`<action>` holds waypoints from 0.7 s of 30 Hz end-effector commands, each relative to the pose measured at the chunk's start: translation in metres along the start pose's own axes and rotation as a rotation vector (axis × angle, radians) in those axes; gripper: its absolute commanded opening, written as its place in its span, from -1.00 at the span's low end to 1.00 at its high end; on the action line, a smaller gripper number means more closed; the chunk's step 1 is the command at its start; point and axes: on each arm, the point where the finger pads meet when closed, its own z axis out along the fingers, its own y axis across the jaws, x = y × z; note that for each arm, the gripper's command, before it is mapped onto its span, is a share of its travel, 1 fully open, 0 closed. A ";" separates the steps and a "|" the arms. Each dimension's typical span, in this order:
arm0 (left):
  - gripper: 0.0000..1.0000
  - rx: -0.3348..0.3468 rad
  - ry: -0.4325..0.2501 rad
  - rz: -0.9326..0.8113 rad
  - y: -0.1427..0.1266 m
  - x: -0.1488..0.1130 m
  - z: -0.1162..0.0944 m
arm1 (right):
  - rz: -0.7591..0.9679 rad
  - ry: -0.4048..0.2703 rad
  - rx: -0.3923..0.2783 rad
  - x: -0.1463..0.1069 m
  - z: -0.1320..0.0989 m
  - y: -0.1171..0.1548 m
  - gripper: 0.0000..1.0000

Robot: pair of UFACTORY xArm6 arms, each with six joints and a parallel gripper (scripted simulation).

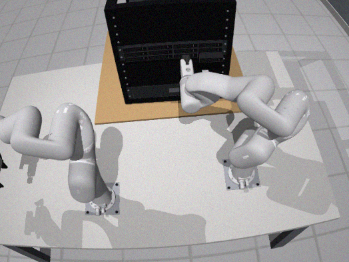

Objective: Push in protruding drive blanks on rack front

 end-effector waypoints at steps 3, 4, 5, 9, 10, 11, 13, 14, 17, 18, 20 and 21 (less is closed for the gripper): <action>1.00 0.000 0.005 0.000 0.000 0.001 -0.002 | 0.003 0.001 0.003 0.000 0.001 -0.002 -1.00; 1.00 0.000 0.005 0.000 0.000 0.001 -0.002 | 0.003 0.001 0.003 0.000 0.001 -0.002 -1.00; 1.00 0.000 0.005 0.000 0.000 0.001 -0.002 | 0.003 0.001 0.003 0.000 0.001 -0.002 -1.00; 1.00 0.000 0.005 0.000 0.000 0.001 -0.002 | 0.003 0.001 0.003 0.000 -0.003 -0.002 -1.00; 1.00 0.000 0.005 0.000 0.000 0.001 -0.002 | 0.003 0.001 0.003 0.000 -0.006 -0.002 -1.00; 1.00 0.000 0.005 0.000 0.000 0.001 -0.002 | 0.003 0.001 0.003 0.000 -0.011 -0.002 -1.00; 1.00 0.000 0.005 0.000 0.000 0.001 -0.002 | 0.003 0.001 0.003 0.000 -0.011 -0.002 -1.00; 1.00 0.000 0.005 0.000 0.000 0.001 -0.002 | 0.003 0.001 0.003 0.000 -0.017 -0.002 -1.00; 1.00 0.000 0.005 0.000 0.000 0.001 -0.002 | 0.003 0.001 0.003 0.000 -0.034 -0.002 -1.00; 1.00 0.000 0.005 0.000 0.000 0.001 -0.002 | 0.003 0.001 0.003 0.000 -0.039 -0.002 -1.00; 1.00 0.000 0.005 0.000 0.000 0.001 -0.002 | 0.003 0.001 0.003 0.000 -0.046 -0.002 -1.00; 1.00 0.000 0.005 0.000 0.000 0.001 -0.002 | 0.003 0.001 0.003 0.000 -0.047 -0.002 -1.00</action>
